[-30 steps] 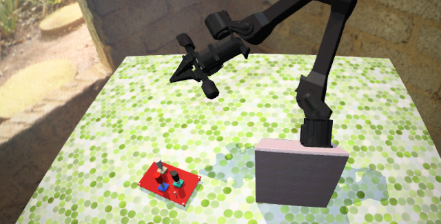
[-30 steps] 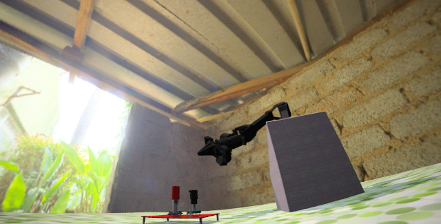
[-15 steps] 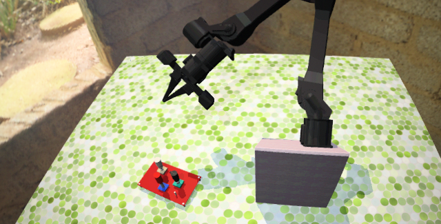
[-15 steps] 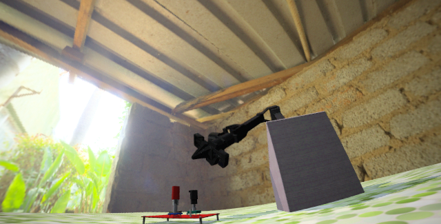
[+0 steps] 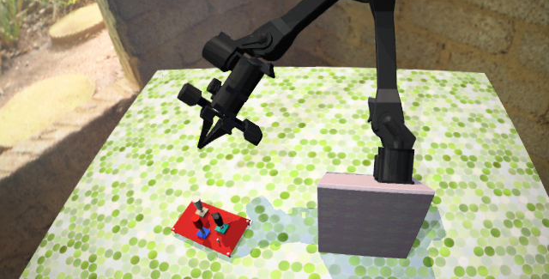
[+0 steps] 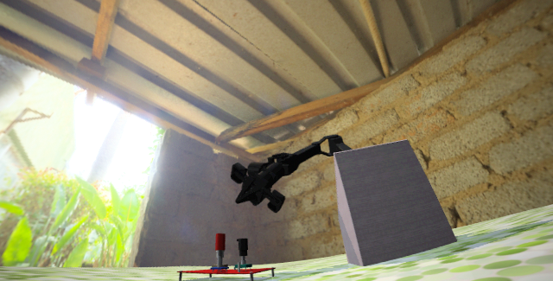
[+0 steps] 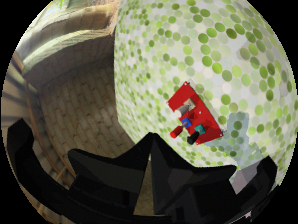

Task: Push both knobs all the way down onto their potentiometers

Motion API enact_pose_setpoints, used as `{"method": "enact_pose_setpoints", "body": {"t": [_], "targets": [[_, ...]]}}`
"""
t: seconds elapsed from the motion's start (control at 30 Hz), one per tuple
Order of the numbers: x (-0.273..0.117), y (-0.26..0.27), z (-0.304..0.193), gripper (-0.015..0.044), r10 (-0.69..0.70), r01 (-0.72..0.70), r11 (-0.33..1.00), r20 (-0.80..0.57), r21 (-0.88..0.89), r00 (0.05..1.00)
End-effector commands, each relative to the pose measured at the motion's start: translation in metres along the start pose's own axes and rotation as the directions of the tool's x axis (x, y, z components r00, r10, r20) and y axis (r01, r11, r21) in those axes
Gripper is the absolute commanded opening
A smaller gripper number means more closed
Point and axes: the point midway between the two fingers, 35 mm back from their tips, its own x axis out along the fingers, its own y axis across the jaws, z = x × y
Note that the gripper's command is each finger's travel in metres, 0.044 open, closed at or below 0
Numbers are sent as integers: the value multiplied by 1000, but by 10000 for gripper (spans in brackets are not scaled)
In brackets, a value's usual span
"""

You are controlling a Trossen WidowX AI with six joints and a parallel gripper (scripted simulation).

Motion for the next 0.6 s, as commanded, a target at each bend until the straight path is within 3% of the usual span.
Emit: {"method": "enact_pose_setpoints", "body": {"t": [0.0, 0.57], "targets": [[7, 2, -5, 0, -53, 53, 994, 0, -92, 999], [39, -14, -34, 0, -321, 288, 819, 19, -497, 947]]}}
